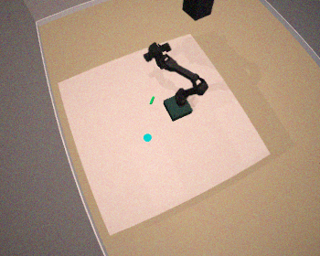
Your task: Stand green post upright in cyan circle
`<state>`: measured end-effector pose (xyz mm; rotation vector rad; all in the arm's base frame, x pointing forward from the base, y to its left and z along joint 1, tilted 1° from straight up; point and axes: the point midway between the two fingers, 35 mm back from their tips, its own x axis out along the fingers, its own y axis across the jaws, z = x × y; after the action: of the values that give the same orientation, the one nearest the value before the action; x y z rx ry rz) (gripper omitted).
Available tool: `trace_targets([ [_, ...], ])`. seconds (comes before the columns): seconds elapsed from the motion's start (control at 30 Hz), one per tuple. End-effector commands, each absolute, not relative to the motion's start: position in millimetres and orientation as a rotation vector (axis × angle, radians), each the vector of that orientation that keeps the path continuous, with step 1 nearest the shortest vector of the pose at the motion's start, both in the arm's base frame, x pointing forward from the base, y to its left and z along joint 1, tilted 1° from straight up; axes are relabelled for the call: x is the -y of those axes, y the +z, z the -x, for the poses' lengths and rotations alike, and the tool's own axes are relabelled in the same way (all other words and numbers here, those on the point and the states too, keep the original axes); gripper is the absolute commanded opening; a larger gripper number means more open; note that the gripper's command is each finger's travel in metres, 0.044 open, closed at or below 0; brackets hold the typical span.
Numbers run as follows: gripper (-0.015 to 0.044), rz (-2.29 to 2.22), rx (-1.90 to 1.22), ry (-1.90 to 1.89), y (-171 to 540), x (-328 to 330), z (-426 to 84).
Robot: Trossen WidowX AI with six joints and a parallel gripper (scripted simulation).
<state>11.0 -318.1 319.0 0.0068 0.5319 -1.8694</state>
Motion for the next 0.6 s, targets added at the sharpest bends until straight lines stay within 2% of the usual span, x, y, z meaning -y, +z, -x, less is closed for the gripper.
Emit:
trace_targets([
  [0.0, 0.0233, 0.062, -0.820, -1.599, 280.8, 320.6, -48.8],
  [0.27, 0.0233, 0.226, -1.251, -0.969, 206.5, 294.1, -113.9],
  [0.57, 0.0233, 0.397, -1.485, -0.183, 139.1, 225.4, -161.0],
])
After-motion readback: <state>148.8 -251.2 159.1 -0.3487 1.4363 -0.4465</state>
